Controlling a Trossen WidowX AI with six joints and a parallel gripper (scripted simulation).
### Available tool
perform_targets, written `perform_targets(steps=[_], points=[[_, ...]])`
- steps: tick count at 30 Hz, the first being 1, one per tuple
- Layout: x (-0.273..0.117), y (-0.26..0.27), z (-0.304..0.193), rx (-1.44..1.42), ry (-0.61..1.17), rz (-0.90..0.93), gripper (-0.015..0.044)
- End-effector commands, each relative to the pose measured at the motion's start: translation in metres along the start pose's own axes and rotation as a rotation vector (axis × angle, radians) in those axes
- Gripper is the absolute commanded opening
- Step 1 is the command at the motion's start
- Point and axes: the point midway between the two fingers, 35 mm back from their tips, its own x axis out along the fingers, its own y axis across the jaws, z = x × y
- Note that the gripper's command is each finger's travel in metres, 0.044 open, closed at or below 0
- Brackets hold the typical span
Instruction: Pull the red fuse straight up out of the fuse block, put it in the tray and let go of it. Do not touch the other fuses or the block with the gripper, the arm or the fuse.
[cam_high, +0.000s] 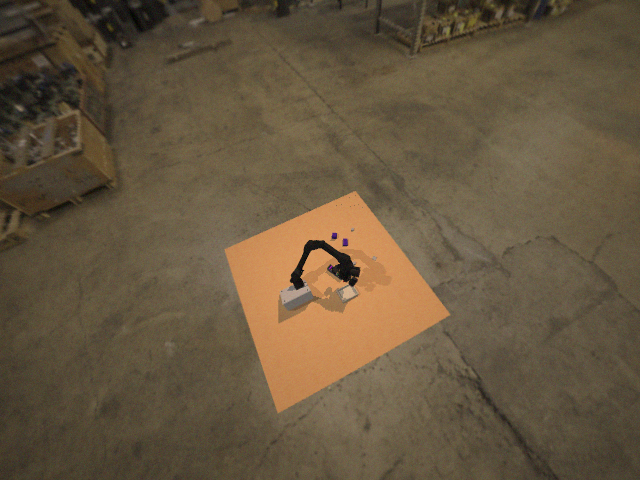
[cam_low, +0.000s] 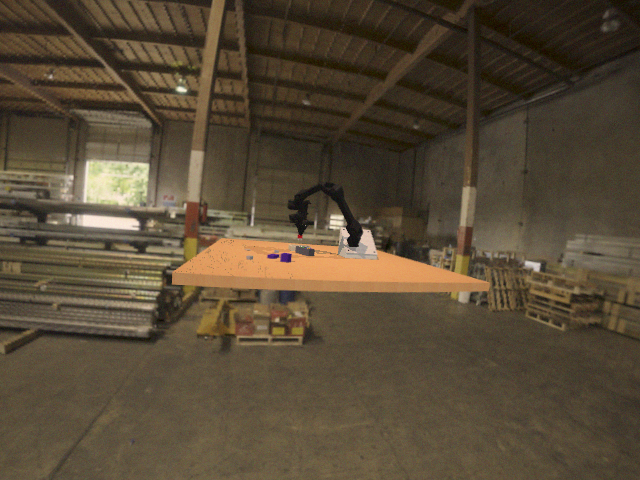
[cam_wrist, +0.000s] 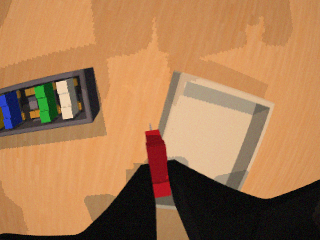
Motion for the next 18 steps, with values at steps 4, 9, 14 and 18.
perform_targets(steps=[4, 9, 14, 18], points=[[0.003, -0.036, -0.024, 0.002, 0.006, 0.004, 0.0000], [0.006, -0.055, -0.039, 0.000, 0.005, 0.007, 0.0000], [0.006, -0.056, -0.040, 0.000, 0.005, 0.007, 0.0000], [0.011, -0.056, -0.040, 0.000, 0.005, 0.007, 0.0000]])
